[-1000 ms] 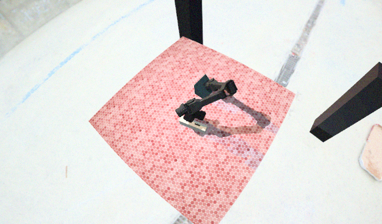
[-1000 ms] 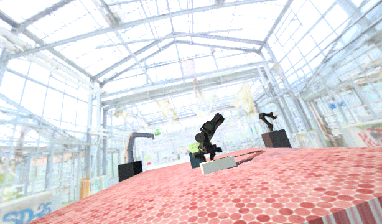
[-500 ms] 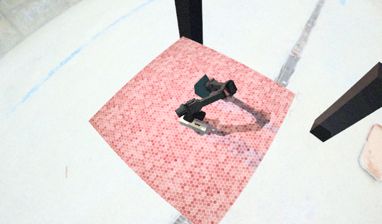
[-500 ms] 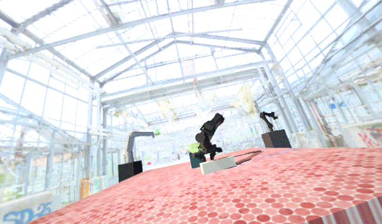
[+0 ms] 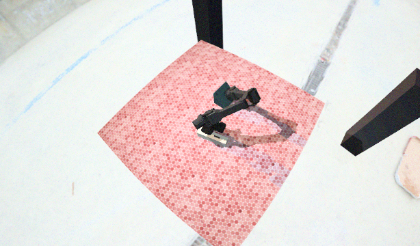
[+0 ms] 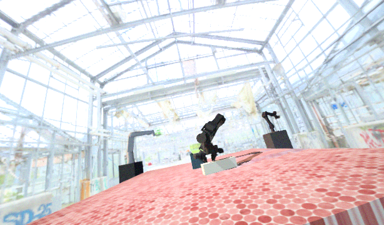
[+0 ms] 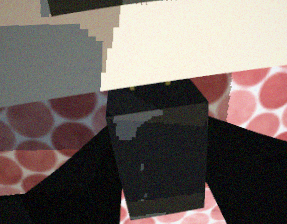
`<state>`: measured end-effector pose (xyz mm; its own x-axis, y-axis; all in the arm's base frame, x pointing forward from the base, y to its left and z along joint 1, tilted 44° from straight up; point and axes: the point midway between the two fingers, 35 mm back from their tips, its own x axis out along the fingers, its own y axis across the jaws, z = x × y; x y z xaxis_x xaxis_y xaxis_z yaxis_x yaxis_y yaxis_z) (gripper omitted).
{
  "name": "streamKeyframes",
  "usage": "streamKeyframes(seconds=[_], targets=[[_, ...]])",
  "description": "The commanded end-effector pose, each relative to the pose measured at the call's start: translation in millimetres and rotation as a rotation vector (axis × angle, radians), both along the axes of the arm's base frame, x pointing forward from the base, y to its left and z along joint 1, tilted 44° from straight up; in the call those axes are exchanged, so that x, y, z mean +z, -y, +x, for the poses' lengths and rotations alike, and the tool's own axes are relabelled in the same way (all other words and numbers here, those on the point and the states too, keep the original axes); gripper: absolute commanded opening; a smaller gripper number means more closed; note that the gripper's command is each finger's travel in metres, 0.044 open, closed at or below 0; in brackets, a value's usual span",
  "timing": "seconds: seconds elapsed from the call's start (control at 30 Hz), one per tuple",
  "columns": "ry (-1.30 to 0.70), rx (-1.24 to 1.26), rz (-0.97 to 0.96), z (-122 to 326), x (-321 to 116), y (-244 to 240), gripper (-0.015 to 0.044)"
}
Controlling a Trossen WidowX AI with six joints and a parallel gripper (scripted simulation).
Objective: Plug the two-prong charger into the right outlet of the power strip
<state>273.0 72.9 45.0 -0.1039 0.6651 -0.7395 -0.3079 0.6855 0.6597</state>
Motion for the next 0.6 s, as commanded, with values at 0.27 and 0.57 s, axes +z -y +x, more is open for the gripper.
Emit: streamKeyframes(seconds=[0.27, 0.57], targets=[[0.002, -0.004, 0.004, 3.8, 1.9, -1.0, 0.0], [0.002, -0.004, 0.004, 5.3, 2.3, -1.3, 0.0]])
